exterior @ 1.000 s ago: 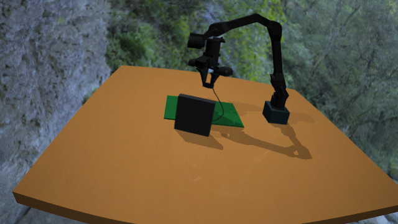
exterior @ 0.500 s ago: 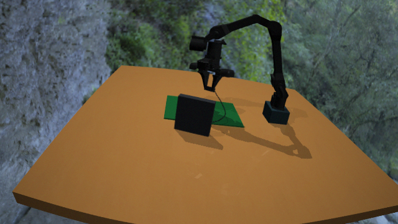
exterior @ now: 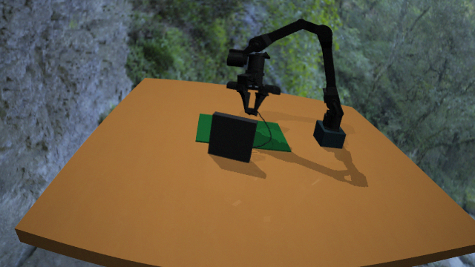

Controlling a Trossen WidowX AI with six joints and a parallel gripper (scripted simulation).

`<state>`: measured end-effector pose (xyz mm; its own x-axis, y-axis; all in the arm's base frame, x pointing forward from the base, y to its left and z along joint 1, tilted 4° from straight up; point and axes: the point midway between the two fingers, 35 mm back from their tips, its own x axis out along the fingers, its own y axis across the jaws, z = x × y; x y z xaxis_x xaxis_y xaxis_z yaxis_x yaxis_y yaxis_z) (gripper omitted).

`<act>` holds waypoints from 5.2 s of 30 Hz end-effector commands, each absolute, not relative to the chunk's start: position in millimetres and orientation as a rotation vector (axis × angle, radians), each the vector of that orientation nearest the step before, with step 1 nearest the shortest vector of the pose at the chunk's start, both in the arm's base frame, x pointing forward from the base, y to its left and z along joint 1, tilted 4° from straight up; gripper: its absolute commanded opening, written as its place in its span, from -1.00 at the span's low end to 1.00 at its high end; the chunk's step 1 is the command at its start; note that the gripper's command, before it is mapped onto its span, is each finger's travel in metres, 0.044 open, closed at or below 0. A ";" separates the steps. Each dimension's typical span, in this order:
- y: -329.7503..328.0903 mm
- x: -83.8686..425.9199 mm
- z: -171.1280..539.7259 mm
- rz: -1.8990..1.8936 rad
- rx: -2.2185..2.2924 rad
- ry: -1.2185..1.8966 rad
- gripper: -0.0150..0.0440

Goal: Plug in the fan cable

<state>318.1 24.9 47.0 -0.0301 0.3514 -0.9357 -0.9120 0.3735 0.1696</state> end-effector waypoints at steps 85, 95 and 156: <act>-9.6 311.9 42.6 1.091 -0.053 0.105 -0.49; -8.5 311.8 46.3 1.104 -0.053 0.131 -0.49; -6.3 314.0 10.7 1.103 -0.048 0.131 -0.49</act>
<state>313.7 -6.6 13.5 0.4424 0.8869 -0.1333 -0.8933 0.4489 0.0222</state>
